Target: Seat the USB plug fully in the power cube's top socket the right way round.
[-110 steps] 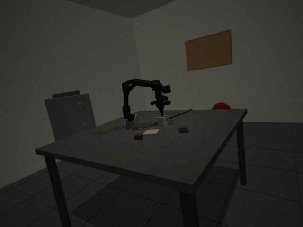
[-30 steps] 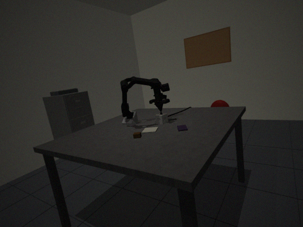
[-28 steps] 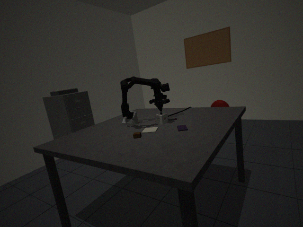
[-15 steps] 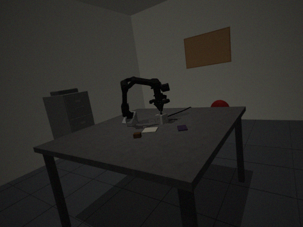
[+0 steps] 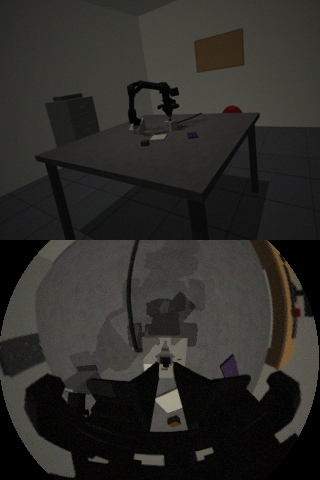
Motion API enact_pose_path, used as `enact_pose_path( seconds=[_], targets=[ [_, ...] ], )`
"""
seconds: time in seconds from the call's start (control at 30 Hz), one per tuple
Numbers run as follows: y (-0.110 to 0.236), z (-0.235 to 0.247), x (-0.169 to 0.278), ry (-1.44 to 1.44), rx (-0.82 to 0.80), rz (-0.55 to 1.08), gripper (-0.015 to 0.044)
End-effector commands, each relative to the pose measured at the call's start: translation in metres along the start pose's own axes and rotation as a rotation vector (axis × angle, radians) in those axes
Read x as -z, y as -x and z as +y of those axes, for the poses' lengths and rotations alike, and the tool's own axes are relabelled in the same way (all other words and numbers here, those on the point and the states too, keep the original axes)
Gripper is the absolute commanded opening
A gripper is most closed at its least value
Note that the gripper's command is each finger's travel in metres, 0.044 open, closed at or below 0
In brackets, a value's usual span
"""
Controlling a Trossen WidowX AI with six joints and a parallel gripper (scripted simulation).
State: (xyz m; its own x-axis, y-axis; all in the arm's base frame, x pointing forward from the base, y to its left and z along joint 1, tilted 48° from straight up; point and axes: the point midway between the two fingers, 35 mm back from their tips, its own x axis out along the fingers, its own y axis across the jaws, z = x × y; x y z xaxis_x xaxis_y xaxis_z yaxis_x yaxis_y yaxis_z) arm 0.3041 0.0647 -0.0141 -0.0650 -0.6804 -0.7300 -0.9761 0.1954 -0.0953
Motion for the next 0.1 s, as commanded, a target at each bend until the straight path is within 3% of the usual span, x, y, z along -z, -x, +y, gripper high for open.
enact_pose_path(
  seconds=[0.0,0.07],
  targets=[
    [0.0039,-0.0008,-0.0003,-0.006,-0.003,-0.004,0.0095],
    [0.0059,-0.0008,-0.0005,-0.006,-0.003,-0.004,0.0095]
  ],
)
